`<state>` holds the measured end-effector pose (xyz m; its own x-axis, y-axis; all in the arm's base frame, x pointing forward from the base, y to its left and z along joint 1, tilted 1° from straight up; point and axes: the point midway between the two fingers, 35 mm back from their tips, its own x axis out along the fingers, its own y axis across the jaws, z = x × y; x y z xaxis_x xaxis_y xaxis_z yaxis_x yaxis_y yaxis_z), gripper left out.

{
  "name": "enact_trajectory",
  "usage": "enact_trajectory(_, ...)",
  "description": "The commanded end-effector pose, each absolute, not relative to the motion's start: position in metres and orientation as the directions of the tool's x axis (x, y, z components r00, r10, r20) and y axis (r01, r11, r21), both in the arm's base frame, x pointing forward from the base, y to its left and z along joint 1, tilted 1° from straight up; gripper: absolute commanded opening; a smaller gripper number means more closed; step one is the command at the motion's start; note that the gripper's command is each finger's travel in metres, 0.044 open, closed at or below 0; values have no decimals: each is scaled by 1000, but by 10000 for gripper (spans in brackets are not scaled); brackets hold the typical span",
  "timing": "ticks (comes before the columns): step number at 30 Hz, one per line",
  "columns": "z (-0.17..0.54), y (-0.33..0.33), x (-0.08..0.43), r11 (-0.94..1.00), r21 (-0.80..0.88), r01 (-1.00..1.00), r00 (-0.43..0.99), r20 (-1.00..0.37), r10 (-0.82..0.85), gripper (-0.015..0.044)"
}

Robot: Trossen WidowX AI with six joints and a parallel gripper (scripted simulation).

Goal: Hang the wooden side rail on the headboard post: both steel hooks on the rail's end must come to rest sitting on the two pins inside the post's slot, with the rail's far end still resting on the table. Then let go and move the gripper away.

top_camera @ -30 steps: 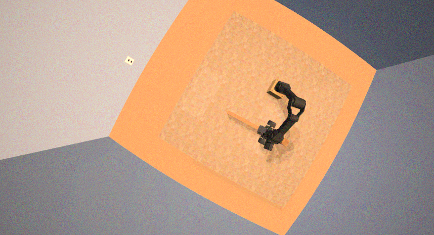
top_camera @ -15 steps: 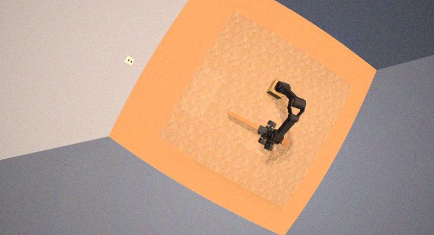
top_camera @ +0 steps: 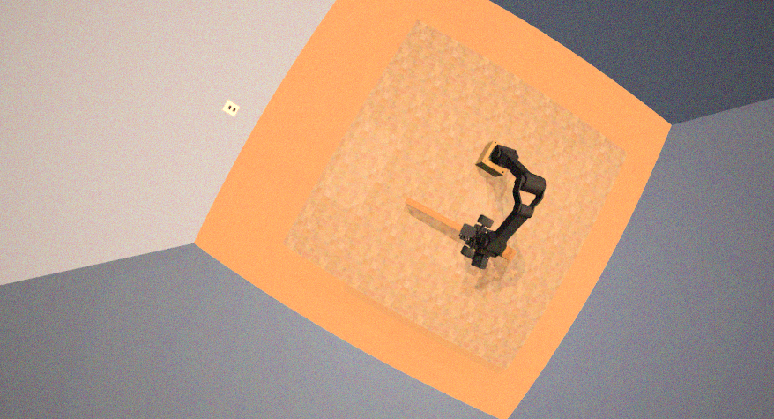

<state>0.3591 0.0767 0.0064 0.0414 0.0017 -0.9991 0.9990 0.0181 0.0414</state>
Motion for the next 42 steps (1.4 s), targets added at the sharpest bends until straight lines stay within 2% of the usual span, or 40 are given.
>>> enact_trajectory(1,10,79,363,17,54,998,54,-999,6,0)
enact_trajectory(42,10,84,363,17,54,998,54,-999,7,0)
